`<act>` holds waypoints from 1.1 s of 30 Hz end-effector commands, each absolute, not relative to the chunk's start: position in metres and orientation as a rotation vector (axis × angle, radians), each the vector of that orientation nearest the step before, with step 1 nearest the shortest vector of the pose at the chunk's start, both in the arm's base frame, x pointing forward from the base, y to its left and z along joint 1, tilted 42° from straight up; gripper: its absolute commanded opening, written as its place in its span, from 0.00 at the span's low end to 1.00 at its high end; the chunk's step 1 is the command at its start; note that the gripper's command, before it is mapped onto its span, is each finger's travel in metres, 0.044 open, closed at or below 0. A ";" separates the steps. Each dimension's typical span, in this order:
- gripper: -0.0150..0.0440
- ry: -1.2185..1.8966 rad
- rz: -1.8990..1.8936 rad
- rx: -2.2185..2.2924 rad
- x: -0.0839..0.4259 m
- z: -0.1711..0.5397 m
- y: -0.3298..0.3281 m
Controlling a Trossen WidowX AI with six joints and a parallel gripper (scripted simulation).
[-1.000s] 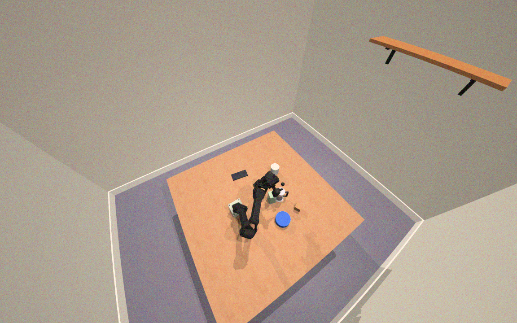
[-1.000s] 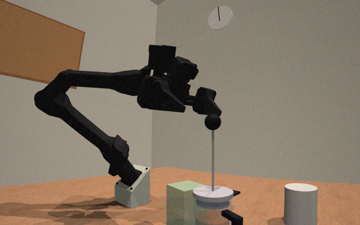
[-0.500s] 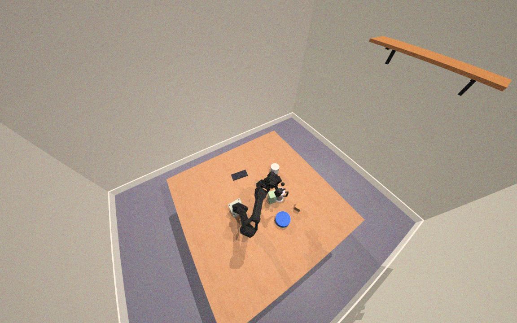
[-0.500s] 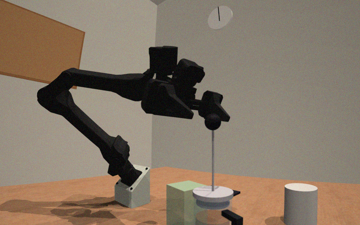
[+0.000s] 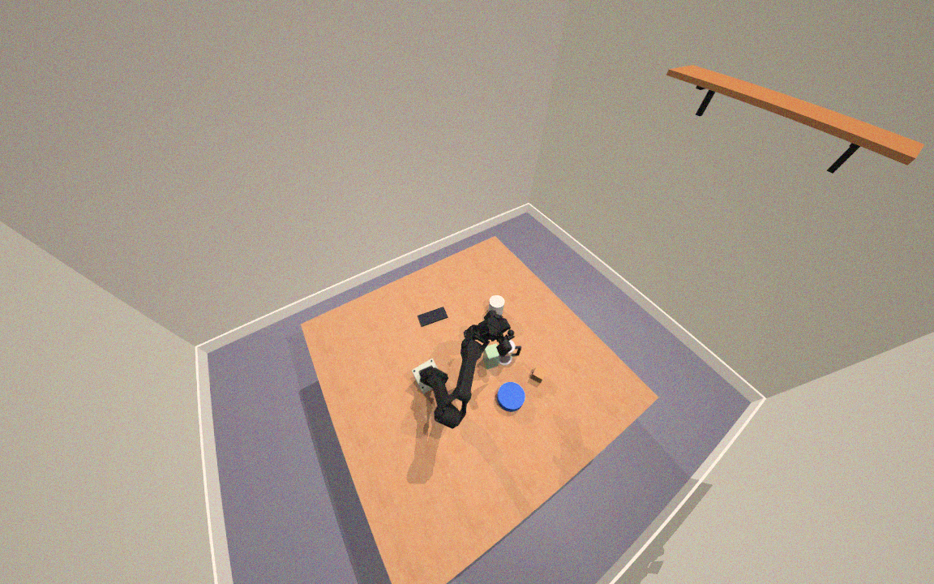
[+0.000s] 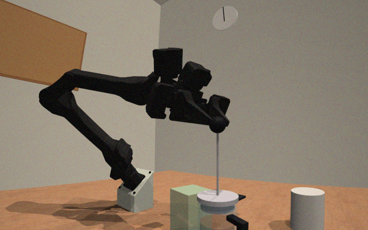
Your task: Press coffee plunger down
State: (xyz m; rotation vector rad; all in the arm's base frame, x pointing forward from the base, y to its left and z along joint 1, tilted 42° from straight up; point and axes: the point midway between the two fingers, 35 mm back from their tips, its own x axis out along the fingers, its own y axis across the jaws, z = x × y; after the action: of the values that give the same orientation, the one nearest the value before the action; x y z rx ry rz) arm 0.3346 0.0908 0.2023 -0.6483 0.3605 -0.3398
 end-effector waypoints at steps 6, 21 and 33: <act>0.45 0.362 -0.336 -0.653 0.335 0.202 0.091; 0.45 0.365 -0.336 -0.651 0.339 0.189 0.083; 0.45 0.367 -0.335 -0.649 0.344 0.174 0.071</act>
State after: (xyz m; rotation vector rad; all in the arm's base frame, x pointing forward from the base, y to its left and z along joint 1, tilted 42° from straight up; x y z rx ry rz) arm 0.3431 0.0825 0.1934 -0.6225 0.3259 -0.3247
